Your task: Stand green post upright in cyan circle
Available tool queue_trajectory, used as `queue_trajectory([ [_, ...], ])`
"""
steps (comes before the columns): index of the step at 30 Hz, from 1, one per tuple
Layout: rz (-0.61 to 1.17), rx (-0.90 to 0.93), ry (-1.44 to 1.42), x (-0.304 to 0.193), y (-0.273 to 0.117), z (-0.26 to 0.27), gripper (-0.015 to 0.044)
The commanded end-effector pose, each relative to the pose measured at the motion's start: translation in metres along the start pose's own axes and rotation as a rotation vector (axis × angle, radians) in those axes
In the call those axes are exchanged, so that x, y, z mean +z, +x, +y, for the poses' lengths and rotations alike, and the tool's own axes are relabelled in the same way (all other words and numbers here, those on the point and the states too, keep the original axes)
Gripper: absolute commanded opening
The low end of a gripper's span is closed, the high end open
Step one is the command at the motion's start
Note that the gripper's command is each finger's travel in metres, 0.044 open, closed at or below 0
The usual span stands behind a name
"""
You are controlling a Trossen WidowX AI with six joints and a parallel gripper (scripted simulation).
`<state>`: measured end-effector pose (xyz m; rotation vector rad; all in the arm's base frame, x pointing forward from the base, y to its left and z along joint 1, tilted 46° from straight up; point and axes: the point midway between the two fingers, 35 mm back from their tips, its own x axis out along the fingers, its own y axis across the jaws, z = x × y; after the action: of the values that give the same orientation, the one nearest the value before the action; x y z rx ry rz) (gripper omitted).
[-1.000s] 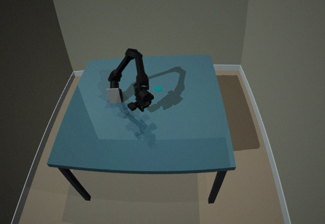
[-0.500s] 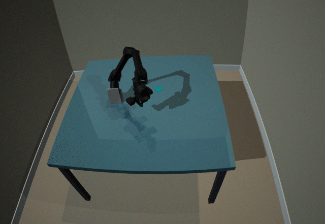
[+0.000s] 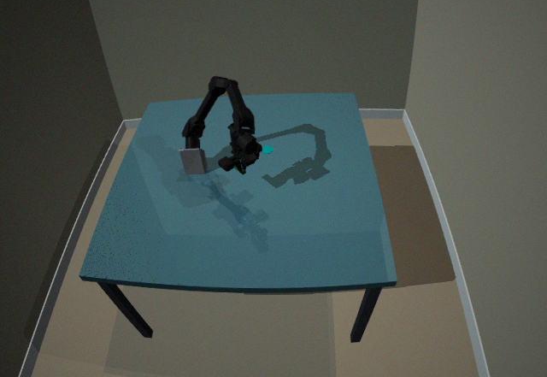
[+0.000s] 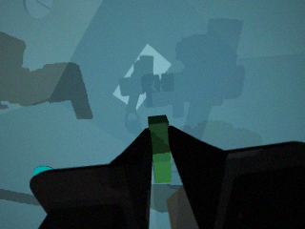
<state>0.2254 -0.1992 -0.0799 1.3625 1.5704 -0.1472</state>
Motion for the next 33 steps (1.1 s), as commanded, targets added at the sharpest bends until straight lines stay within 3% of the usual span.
queue_trajectory([
  [1, -0.003, -0.001, -0.010, -0.001, -0.003, 0.011, 0.0023],
  [33, -0.022, -0.011, -0.138, -0.026, -0.016, 0.103, 0.0023],
])
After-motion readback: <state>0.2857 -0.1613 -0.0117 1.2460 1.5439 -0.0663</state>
